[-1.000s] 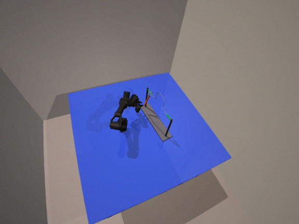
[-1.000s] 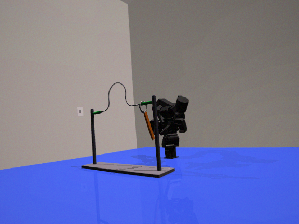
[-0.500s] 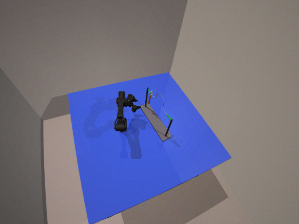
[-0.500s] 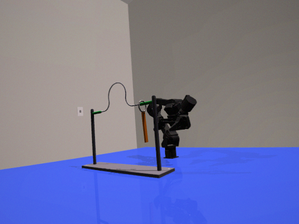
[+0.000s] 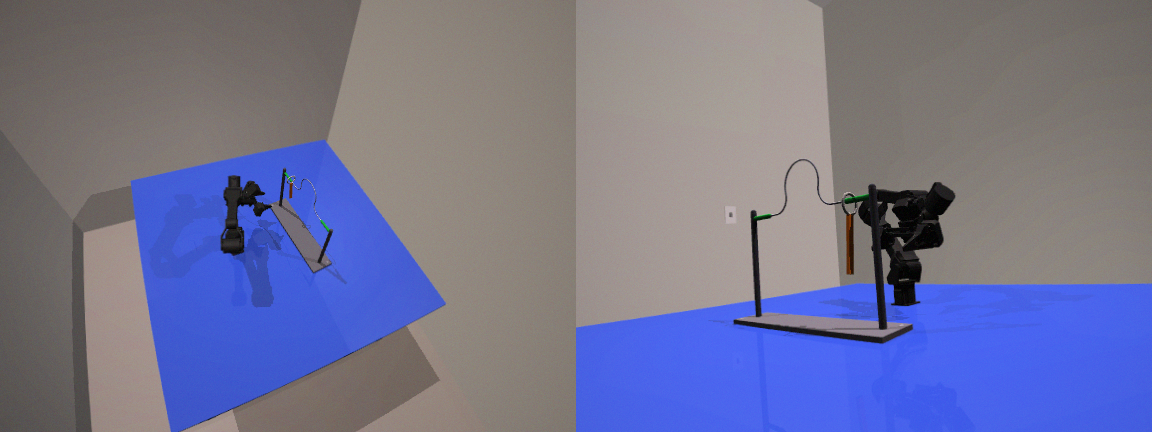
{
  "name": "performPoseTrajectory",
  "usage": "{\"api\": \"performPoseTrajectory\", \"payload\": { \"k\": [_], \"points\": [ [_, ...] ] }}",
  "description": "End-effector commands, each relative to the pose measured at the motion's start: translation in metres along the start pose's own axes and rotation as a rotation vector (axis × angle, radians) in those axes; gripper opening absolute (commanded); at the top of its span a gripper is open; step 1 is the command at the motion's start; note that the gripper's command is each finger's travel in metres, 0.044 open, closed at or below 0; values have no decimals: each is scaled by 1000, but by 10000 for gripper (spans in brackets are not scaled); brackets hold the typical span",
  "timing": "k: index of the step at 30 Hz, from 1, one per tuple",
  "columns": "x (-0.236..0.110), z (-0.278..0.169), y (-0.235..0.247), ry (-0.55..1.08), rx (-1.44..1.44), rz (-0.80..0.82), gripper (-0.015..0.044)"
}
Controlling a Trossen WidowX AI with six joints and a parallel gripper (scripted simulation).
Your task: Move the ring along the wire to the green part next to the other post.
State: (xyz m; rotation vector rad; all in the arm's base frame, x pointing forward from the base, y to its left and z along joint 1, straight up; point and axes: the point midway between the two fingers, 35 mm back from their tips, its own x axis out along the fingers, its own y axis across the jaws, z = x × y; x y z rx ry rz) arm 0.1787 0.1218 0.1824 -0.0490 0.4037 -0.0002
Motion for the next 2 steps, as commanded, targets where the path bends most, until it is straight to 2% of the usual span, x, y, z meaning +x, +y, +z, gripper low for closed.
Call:
{"api": "performPoseTrajectory", "payload": {
  "k": [1,2],
  "points": [
    [-1,1,-1,-4,6,-3,440],
    [-1,1,-1,-4,6,-3,440]
  ]
}}
